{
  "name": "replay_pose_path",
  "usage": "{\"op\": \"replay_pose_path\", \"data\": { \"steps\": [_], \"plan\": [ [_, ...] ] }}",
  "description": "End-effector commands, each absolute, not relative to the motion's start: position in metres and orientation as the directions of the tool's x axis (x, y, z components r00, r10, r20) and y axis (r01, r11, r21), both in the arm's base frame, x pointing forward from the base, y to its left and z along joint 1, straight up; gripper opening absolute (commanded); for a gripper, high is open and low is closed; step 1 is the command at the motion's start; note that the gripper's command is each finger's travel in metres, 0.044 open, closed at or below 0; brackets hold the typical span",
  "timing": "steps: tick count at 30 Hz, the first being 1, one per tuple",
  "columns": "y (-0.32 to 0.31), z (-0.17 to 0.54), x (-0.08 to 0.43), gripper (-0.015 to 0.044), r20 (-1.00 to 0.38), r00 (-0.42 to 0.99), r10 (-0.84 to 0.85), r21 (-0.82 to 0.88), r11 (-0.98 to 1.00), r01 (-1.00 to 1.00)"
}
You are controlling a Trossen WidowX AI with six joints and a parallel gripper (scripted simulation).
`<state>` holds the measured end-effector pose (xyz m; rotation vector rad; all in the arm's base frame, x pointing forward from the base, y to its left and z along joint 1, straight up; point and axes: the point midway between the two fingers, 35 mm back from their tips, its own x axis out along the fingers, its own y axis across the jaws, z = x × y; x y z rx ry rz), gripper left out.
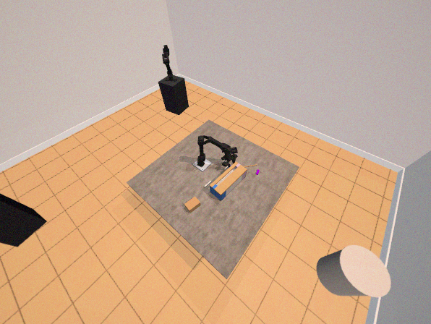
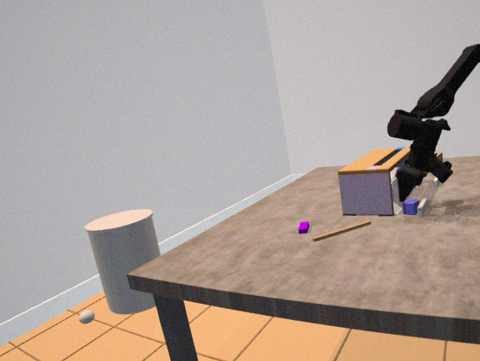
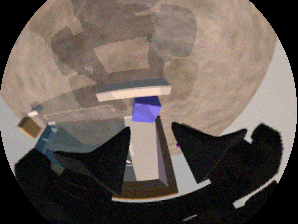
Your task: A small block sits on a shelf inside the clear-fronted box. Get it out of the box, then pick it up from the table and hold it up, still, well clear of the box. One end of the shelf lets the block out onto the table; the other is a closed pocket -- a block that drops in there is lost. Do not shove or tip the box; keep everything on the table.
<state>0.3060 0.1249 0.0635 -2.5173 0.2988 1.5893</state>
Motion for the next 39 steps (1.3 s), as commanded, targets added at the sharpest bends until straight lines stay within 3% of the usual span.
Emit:
{"op": "replay_pose_path", "data": {
  "steps": [1,18,25,28,31,39],
  "plan": [
    [0.123,0.054,0.304,0.0285,-0.907,0.411,-0.093,-0.011,-0.969,-0.245],
    [0.121,0.030,0.304,0.0285,-0.907,0.411,-0.094,-0.011,-0.969,-0.245],
    [0.121,0.030,0.304,0.0101,-0.907,0.411,-0.094,-0.011,-0.969,-0.245],
    [0.121,0.030,0.304,0.0081,-0.907,0.411,-0.094,-0.011,-0.969,-0.245],
    [0.122,0.034,0.308,0.0003,-0.901,0.425,-0.093,-0.038,-0.956,-0.290],
    [0.122,0.079,0.307,0.0000,-0.903,0.419,-0.093,-0.022,-0.965,-0.261]
  ]
}}
